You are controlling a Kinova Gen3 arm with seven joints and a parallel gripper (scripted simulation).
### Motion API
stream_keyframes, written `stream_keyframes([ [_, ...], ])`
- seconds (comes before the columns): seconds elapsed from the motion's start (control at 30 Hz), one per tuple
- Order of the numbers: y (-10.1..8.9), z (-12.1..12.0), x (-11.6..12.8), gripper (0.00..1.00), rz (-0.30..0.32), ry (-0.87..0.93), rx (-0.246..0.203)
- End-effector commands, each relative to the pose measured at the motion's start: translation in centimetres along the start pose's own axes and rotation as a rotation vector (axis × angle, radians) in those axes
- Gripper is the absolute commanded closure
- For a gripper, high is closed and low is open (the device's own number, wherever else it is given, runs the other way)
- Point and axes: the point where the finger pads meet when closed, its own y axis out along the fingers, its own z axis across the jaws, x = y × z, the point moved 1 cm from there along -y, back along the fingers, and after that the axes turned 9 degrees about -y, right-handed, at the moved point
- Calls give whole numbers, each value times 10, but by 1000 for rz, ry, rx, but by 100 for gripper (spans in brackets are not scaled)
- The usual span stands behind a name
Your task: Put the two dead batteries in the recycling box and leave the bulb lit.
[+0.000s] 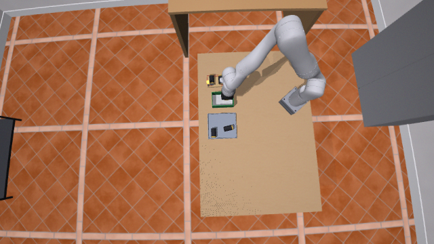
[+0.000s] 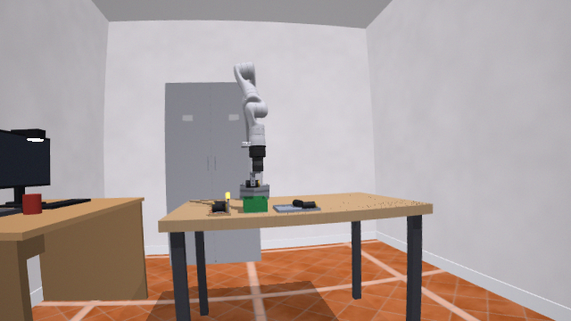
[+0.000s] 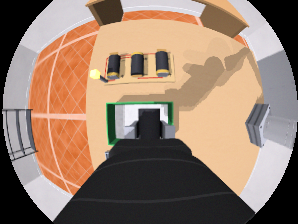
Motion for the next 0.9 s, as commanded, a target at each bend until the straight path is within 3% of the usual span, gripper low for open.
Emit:
stream_keyframes([
  [0.0, 23, 6, 5, 43, -9, -6, 22],
  [0.13, 33, 6, 5, 43, -9, -6, 22],
  [0.87, 33, 6, 5, 43, -9, -6, 22],
])
